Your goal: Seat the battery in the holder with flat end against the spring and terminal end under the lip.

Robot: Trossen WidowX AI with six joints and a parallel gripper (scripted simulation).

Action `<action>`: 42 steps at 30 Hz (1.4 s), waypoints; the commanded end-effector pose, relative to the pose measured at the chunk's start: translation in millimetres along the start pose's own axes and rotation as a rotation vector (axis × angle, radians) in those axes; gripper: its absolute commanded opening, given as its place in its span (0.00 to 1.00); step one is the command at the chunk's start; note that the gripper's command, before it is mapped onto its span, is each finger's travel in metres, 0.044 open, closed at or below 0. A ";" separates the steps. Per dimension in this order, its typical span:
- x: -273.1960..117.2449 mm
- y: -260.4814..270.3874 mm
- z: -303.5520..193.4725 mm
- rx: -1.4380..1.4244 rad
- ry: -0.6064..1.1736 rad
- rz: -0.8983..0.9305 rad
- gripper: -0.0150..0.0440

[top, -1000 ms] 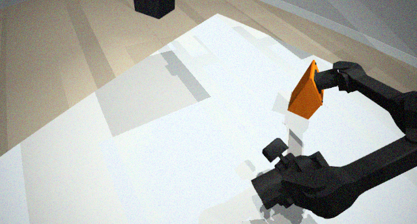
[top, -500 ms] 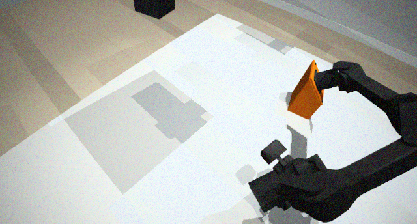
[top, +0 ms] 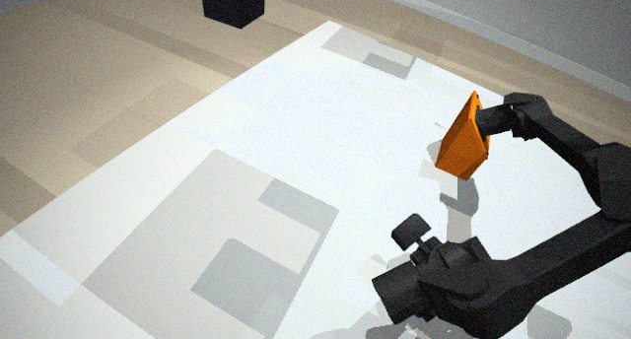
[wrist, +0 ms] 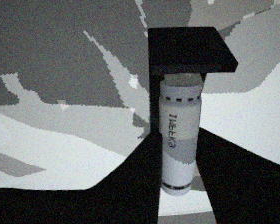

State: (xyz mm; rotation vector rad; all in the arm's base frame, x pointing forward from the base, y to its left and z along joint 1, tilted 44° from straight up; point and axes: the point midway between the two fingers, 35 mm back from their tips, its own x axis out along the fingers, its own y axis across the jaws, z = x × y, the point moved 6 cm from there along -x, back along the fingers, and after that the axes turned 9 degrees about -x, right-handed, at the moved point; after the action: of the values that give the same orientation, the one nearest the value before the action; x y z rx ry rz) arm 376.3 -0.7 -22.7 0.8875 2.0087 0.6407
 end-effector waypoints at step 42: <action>3.9 -0.8 0.4 0.001 -0.128 -0.058 0.35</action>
State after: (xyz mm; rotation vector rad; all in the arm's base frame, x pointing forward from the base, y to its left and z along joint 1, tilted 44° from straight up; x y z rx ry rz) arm 374.3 1.7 -22.4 0.8554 1.9256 0.5483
